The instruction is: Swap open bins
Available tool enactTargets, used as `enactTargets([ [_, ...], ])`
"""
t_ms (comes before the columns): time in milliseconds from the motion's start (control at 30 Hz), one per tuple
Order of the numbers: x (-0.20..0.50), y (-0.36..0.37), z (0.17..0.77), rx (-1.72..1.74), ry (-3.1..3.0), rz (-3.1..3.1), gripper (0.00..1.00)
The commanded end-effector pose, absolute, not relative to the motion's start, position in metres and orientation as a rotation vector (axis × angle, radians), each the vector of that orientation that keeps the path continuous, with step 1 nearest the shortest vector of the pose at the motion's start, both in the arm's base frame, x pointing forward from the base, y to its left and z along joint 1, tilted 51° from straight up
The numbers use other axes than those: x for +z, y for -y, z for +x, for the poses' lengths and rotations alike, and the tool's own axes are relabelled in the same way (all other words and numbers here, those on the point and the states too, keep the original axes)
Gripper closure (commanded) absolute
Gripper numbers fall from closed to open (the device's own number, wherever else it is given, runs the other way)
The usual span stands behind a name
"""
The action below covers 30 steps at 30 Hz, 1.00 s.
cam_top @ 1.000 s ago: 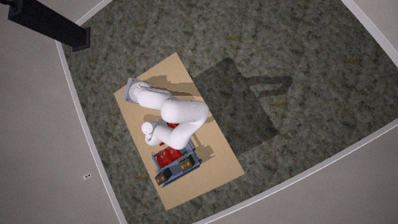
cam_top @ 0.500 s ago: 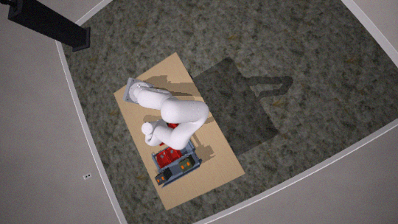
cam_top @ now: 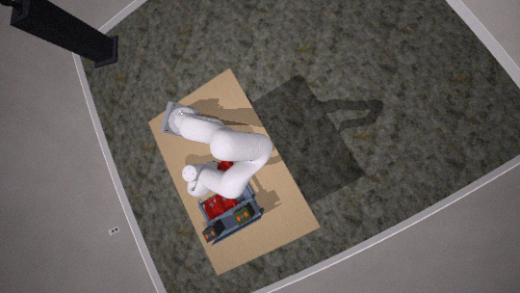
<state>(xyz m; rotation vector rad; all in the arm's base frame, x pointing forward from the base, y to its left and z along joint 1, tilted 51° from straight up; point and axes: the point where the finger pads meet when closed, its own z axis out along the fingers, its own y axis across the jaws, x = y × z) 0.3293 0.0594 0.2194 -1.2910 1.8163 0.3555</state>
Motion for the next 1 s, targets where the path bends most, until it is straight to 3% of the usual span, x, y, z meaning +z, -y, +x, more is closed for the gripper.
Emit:
enactTargets([
  [0,0.234,-0.042,0.345,0.518,-2.015,-1.060,1.00],
  [667,0.254,-0.014,0.365,0.874,-2.392,-0.298,1.00],
  [700,0.254,-0.014,0.365,0.874,-2.392,-0.298,0.74],
  [967,0.254,-0.014,0.365,0.874,-2.392,-0.298,0.74],
])
